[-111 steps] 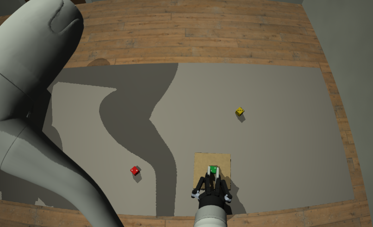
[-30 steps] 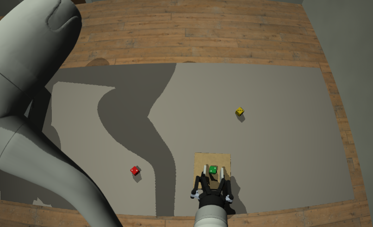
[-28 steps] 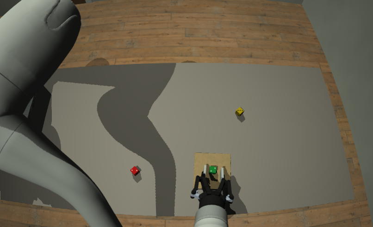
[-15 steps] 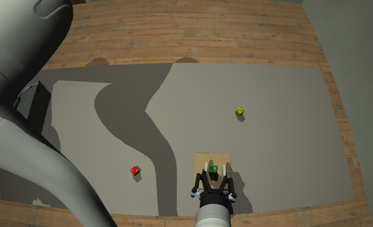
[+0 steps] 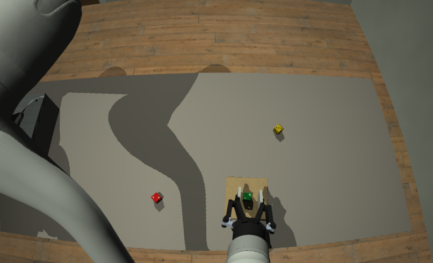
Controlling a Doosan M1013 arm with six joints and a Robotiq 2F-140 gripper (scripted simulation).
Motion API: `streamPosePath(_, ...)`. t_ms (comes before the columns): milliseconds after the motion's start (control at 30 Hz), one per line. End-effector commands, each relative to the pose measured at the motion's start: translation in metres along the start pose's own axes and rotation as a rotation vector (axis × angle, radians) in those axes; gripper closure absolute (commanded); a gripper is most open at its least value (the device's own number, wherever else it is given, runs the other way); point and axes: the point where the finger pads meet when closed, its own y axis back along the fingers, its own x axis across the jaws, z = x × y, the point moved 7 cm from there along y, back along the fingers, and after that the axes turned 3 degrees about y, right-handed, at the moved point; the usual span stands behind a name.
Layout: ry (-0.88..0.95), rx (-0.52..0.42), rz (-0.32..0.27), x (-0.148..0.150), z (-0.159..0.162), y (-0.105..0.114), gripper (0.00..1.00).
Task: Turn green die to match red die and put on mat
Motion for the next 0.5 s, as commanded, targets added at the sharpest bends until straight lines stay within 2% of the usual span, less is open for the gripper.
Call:
streamPosePath(0, -0.001, -0.025, -0.003, 0.000, -0.002, -0.001, 0.57)
streamPosePath(67, -0.002, -0.049, -0.006, 0.000, -0.004, -0.001, 0.57)
streamPosePath(300, 0.000, -0.245, -0.012, 0.001, -0.021, -0.002, 0.57)
streamPosePath(467, 0.000, -0.258, -0.013, 0.001, -0.026, -0.003, 0.57)
